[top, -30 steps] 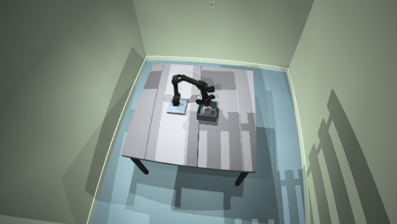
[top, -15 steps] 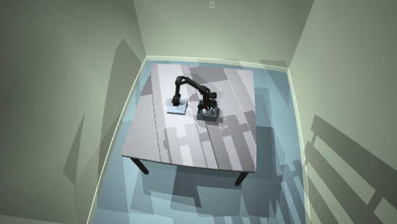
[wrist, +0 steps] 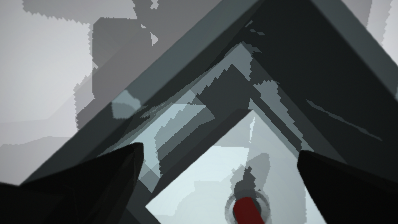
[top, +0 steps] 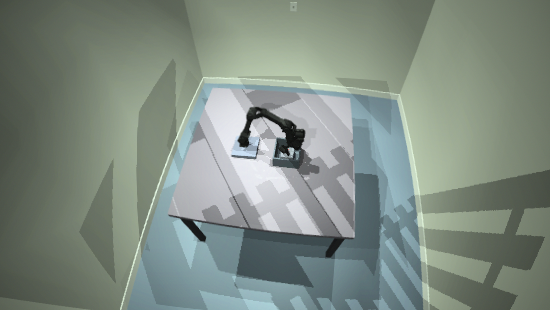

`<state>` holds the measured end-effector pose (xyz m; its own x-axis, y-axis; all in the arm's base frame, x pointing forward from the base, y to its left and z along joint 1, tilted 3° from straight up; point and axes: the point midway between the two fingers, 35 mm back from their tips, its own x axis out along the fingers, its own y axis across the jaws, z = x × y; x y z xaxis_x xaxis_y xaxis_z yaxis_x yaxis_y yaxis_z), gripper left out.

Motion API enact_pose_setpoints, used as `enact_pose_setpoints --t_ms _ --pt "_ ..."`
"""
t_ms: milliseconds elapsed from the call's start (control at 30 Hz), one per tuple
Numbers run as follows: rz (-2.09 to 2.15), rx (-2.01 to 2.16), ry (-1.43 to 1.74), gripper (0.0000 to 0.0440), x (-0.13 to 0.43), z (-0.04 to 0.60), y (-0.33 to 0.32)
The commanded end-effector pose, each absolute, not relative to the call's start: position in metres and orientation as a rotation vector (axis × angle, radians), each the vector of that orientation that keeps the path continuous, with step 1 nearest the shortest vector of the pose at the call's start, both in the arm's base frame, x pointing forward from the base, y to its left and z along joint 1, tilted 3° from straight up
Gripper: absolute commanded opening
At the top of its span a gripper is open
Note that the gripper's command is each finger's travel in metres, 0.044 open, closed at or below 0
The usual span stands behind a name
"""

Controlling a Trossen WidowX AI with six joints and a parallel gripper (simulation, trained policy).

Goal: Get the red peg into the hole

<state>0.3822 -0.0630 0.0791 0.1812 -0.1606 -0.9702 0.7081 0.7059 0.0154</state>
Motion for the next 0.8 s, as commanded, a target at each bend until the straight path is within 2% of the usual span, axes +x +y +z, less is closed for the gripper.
enact_pose_setpoints --t_ms 0,400,767 --pt "-0.62 0.552 1.254 0.044 0.395 0.087 -0.06" --pt "-0.49 0.61 1.216 0.044 0.437 0.122 -0.041" --pt "-0.481 0.612 1.21 0.044 0.44 0.124 -0.039"
